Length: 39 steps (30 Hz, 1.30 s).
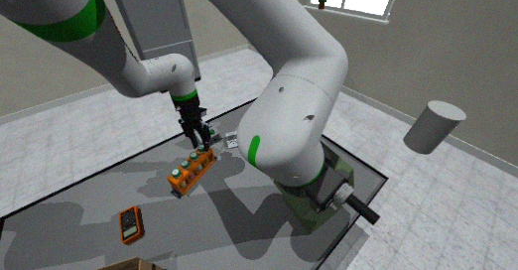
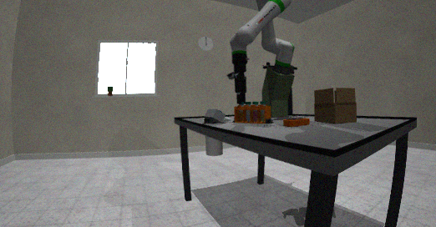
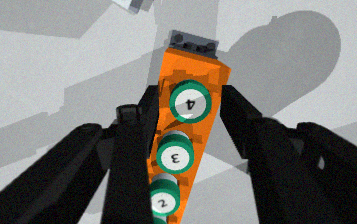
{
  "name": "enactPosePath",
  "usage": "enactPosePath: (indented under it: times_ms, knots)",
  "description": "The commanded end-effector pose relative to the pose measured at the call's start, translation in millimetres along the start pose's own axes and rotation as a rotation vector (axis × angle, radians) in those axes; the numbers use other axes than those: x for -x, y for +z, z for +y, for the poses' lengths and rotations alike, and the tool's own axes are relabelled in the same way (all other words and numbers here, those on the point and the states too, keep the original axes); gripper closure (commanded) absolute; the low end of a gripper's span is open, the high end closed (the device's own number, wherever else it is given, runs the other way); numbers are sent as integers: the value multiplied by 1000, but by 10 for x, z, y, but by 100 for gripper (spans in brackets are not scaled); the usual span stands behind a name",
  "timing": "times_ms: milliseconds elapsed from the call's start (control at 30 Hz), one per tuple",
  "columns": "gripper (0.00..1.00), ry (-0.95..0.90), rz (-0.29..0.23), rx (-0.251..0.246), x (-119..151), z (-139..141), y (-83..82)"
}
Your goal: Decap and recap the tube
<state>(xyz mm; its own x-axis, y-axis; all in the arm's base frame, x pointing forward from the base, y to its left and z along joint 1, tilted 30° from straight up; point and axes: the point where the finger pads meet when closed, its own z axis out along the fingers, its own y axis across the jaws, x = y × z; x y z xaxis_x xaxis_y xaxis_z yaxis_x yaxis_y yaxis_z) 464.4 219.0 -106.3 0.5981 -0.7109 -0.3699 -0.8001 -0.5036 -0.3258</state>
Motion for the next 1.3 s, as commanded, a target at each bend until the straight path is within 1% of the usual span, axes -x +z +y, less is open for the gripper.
enactPosePath:
  times_ms: [0,200,233,633,700,767,1267]
  knots:
    - [59,0,1,-1,-4,-6,8]
    - [59,0,1,-1,-5,-6,19]
    - [70,0,1,-1,-5,-6,18]
    - [70,0,1,-1,-5,-6,18]
    - [70,40,1,-1,-5,-6,19]
    - [70,40,1,-1,-5,-6,19]
    - [70,340,1,-1,-5,-6,24]
